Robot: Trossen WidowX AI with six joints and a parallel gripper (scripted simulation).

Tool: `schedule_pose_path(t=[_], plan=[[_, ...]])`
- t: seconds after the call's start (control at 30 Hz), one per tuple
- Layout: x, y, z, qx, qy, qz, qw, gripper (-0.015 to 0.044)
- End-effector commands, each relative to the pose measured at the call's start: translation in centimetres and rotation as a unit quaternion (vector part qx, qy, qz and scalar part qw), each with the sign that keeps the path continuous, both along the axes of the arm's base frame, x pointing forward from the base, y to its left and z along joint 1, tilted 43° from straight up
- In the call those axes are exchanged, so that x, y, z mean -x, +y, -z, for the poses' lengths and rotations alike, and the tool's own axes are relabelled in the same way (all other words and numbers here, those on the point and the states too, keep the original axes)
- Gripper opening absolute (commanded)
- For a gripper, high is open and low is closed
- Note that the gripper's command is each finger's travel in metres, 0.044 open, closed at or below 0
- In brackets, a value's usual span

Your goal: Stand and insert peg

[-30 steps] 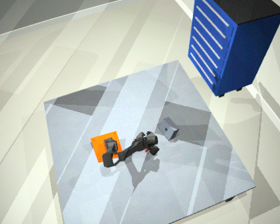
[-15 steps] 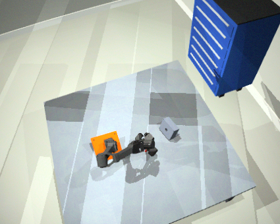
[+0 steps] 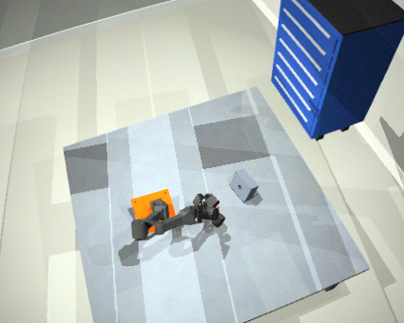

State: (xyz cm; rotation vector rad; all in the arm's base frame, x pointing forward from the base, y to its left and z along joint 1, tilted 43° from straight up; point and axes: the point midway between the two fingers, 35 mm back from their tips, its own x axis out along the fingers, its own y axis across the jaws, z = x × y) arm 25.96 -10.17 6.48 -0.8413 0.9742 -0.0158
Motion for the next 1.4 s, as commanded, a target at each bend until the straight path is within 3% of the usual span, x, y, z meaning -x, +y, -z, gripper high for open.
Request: schedule_pose_path(t=[0.0, 1.37], plan=[[0.3, 0.0, -0.2, -0.005, -0.016, -0.015, 1.000, 0.0051], [2.9, -0.3, -1.2, -0.064, -0.136, -0.128, 0.980, 0.0051]])
